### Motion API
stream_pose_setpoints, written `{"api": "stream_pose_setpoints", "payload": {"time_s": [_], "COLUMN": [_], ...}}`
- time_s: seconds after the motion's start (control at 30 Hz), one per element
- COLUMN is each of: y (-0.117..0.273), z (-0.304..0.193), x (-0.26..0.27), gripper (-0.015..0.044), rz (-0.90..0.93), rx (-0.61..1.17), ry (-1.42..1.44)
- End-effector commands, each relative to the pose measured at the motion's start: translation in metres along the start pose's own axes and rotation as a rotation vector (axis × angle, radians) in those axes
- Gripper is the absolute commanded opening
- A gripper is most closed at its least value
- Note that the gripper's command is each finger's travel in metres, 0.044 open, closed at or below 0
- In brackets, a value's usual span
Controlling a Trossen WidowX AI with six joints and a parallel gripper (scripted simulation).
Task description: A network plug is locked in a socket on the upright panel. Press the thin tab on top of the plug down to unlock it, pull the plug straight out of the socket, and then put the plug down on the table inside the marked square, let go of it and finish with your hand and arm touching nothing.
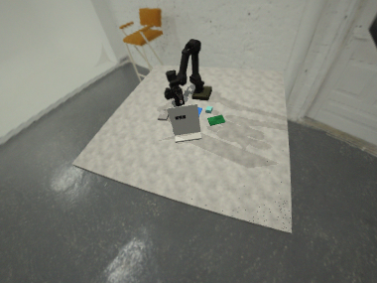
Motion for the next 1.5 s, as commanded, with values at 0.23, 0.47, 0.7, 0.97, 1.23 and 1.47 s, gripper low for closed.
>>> {"api": "stream_pose_setpoints", "payload": {"time_s": [0.23,0.47,0.7,0.97,1.23,1.47], "y": [0.006,-0.003,-0.012,-0.018,-0.021,-0.020], "z": [-0.008,-0.014,-0.023,-0.036,-0.050,-0.065], "x": [0.017,0.016,0.013,0.008,0.002,-0.003], "gripper": [0.0000,0.0000,0.0000,0.0000,0.0000,0.0000], "rz": [0.004,-0.029,-0.089,-0.179,-0.290,-0.401], "rx": [0.005,-0.052,-0.126,-0.210,-0.294,-0.368], "ry": [0.006,-0.077,-0.172,-0.264,-0.333,-0.373]}}
Point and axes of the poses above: the point midway between the two fingers, 35 mm back from their tips, its own y axis back along the fingers, its own x axis across the jaws, z = x × y, the point moved 10 cm from there along y, back along the fingers, and after that the axes turned 4 degrees about -y, right-handed, at the moved point
